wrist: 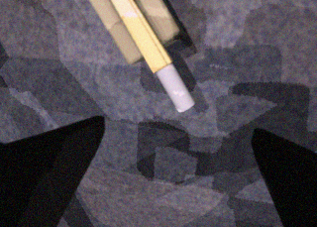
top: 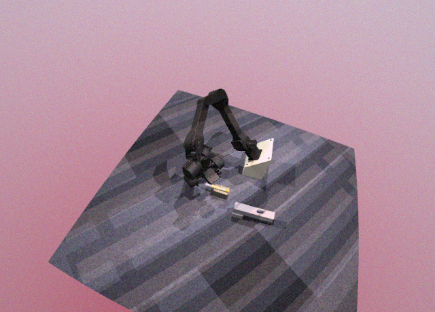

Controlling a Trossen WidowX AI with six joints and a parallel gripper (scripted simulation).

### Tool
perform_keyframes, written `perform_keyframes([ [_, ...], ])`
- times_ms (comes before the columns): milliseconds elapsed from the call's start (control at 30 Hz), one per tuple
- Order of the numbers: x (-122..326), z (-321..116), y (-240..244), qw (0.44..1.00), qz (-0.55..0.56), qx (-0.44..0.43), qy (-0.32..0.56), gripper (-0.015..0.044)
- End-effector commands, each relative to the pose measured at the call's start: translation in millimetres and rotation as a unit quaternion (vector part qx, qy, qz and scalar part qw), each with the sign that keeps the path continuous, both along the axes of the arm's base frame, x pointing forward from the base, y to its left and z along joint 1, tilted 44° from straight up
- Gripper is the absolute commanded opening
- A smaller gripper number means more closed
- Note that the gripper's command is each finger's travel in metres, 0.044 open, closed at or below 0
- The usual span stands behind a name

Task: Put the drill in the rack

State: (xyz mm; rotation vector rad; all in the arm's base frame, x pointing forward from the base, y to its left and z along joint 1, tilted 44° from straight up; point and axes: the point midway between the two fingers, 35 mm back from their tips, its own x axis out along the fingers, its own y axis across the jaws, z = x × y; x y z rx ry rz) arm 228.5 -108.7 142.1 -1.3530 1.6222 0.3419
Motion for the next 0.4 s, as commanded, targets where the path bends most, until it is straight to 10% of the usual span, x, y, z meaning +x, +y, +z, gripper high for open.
perform_keyframes([
  [0,-0.2,9.9,-30.3,0.977,-0.176,0.046,-0.112,0.0440],
  [367,-30.4,48.6,-121.1,0.702,-0.588,0.112,-0.385,0.0440],
])
